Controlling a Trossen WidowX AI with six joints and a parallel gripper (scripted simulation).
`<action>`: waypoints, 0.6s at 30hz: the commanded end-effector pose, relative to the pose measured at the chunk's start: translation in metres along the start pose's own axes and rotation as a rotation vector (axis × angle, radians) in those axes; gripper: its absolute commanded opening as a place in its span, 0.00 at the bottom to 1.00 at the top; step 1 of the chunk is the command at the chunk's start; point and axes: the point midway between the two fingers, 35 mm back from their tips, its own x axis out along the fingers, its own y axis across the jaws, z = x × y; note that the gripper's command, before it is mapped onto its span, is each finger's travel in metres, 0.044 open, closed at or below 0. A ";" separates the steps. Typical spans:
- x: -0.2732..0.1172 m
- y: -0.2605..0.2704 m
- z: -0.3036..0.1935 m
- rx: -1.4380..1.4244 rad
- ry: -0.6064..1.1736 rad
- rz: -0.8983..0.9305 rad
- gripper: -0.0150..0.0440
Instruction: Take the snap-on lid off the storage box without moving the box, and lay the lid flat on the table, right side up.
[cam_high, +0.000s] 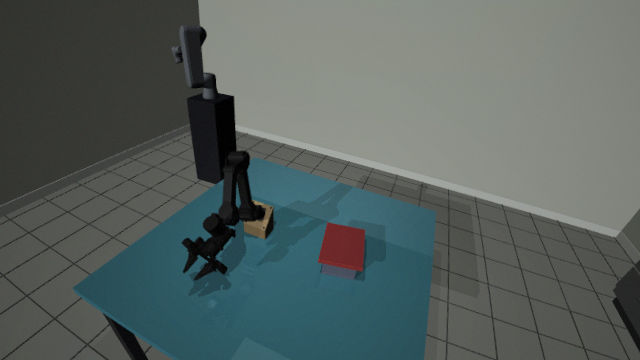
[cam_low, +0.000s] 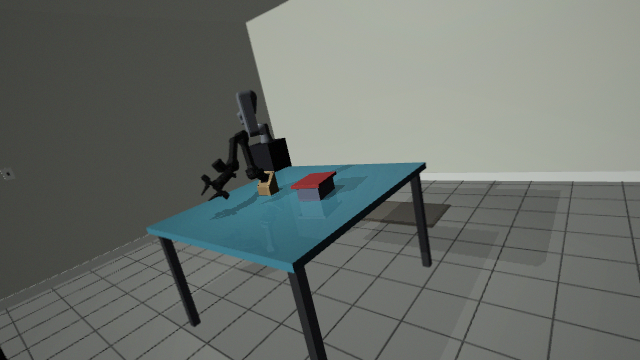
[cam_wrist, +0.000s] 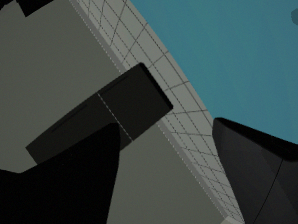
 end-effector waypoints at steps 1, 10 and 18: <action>-0.006 -0.020 -0.035 -0.037 0.101 -0.103 0.65; -0.044 -0.078 -0.104 -0.146 0.330 -0.355 0.65; -0.111 -0.138 -0.148 -0.337 0.559 -0.574 0.65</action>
